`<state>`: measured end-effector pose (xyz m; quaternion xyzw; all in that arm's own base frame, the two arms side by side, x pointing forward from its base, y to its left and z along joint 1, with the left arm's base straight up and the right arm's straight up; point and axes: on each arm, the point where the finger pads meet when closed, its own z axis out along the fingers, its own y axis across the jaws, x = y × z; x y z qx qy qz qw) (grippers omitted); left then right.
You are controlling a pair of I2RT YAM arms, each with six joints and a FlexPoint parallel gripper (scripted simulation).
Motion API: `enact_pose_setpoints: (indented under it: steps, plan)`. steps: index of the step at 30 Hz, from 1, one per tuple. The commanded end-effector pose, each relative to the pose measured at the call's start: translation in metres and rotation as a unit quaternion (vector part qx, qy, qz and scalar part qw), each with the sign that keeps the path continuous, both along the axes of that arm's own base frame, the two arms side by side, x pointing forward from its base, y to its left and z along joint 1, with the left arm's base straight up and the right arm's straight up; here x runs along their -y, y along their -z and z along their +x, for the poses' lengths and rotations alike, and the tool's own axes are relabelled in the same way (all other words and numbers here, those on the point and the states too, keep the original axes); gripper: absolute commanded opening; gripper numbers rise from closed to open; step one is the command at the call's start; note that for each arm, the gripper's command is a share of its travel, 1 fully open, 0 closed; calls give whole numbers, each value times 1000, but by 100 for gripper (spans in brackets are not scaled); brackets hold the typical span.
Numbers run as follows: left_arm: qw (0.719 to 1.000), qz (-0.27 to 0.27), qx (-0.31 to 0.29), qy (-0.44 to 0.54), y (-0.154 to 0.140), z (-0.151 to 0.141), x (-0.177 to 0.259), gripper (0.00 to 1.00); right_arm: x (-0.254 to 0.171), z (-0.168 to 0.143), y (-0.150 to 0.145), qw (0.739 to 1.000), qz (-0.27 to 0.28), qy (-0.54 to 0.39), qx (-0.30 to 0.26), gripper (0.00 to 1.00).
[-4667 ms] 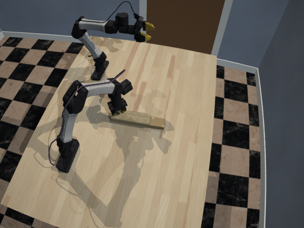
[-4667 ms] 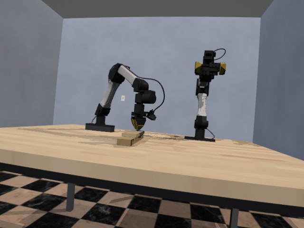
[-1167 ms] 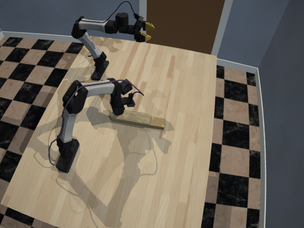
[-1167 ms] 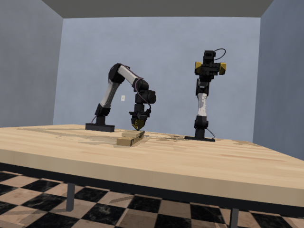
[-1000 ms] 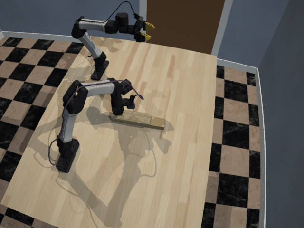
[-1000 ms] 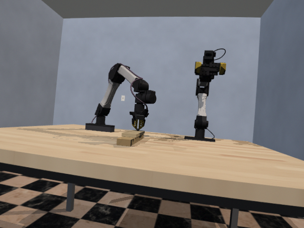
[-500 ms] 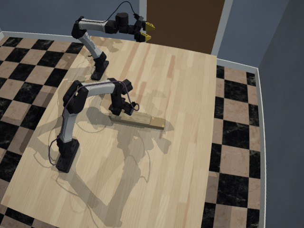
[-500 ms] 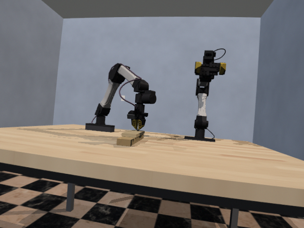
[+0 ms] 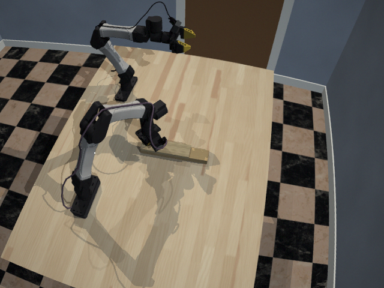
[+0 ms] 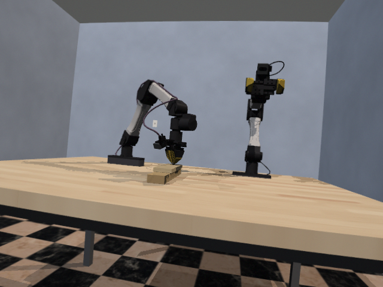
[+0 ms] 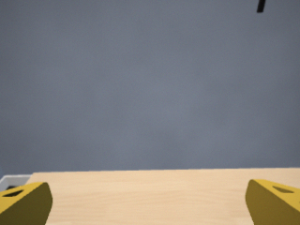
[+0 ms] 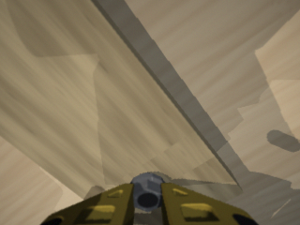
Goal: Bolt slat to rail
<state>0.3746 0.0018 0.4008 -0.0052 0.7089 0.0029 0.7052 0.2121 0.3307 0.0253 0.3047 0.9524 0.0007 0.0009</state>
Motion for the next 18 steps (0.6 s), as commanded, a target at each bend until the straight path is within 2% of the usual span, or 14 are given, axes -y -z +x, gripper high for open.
enact_pose_setpoints:
  steps: [1,5,18]
  plan:
    - [1000,1,10,1,-8,-2,1,100,-3,0,3,995,-6,104,-8,14]
    - [1000,1,10,1,-8,-2,1,100,-3,0,3,988,-6,153,-8,14]
    - [1000,1,10,1,-8,-2,1,100,-3,0,3,988,-6,153,-8,14]
